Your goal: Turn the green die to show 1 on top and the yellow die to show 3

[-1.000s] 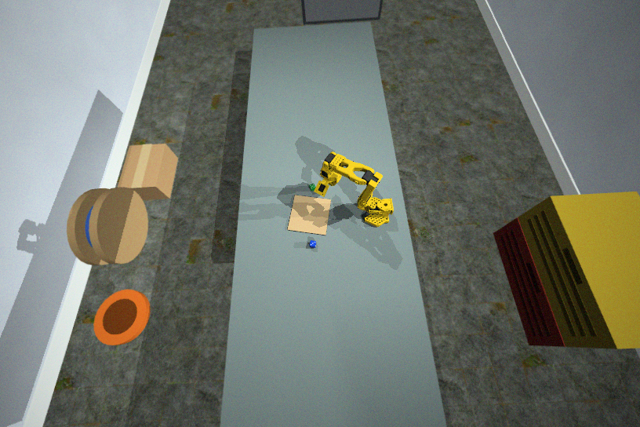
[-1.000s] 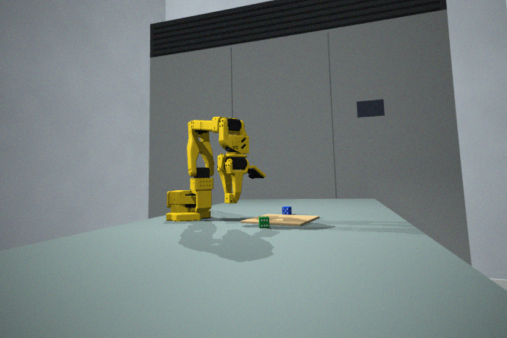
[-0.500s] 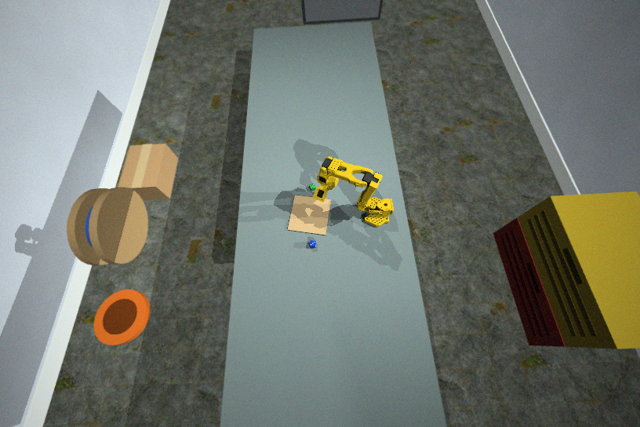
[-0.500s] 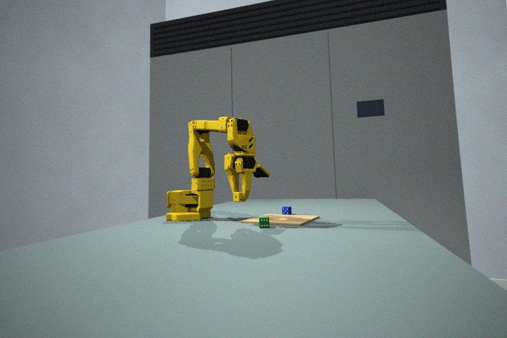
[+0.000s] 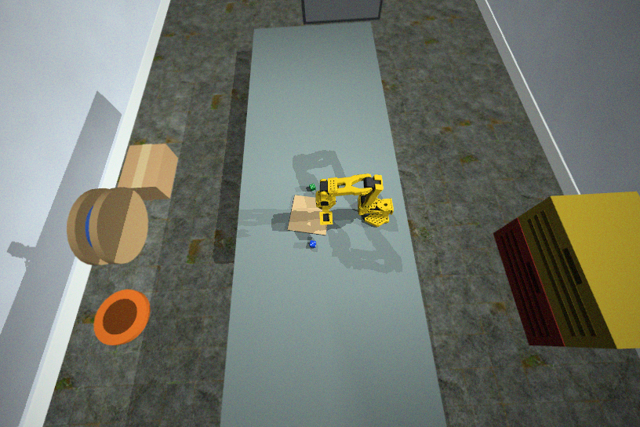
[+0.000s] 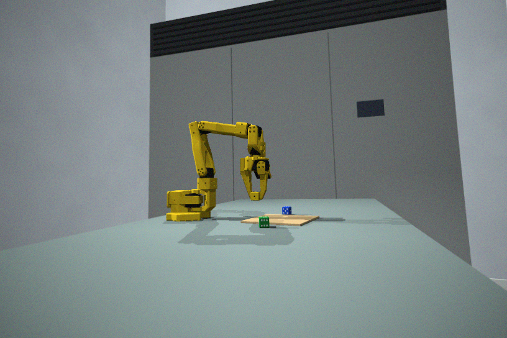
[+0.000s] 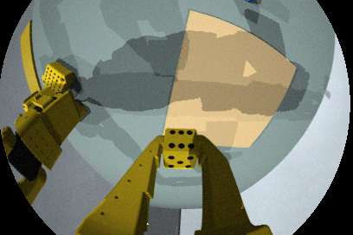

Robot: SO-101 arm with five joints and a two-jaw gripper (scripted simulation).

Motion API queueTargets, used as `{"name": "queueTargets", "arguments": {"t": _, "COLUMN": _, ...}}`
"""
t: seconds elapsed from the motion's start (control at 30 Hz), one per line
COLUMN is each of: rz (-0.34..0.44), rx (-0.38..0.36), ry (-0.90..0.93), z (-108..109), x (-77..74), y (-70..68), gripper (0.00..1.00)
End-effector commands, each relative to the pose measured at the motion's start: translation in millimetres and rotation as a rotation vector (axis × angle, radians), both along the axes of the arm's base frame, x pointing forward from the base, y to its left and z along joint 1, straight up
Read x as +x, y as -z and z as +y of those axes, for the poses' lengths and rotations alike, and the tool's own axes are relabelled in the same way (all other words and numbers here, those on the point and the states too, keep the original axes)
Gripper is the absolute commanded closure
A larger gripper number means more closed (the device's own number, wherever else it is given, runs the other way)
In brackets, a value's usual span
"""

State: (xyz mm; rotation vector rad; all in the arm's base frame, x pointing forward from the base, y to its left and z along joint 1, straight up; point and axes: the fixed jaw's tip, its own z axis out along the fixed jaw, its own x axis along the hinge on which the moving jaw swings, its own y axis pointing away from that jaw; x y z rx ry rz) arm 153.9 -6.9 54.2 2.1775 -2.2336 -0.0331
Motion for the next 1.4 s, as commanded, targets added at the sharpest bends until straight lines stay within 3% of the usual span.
{"name": "queueTargets", "arguments": {"t": 0.0, "rz": -0.061, "rx": 0.004, "ry": -0.147, "z": 25.0, "x": 6.1, "y": -6.2, "gripper": 1.00}}
{"name": "queueTargets", "arguments": {"t": 0.17, "rz": -0.060, "rx": 0.009, "ry": -0.333, "z": 53.6, "x": -2.2, "y": -4.9, "gripper": 1.00}}
{"name": "queueTargets", "arguments": {"t": 0.53, "rz": -0.058, "rx": 0.022, "ry": -0.744, "z": 106.9, "x": -37.4, "y": -1.8, "gripper": 1.00}}
{"name": "queueTargets", "arguments": {"t": 0.87, "rz": -0.057, "rx": 0.026, "ry": -0.880, "z": 120.5, "x": -53.1, "y": -0.7, "gripper": 1.00}}
{"name": "queueTargets", "arguments": {"t": 1.37, "rz": -0.070, "rx": 0.034, "ry": -0.903, "z": 123.6, "x": -59.0, "y": 0.0, "gripper": 1.00}}
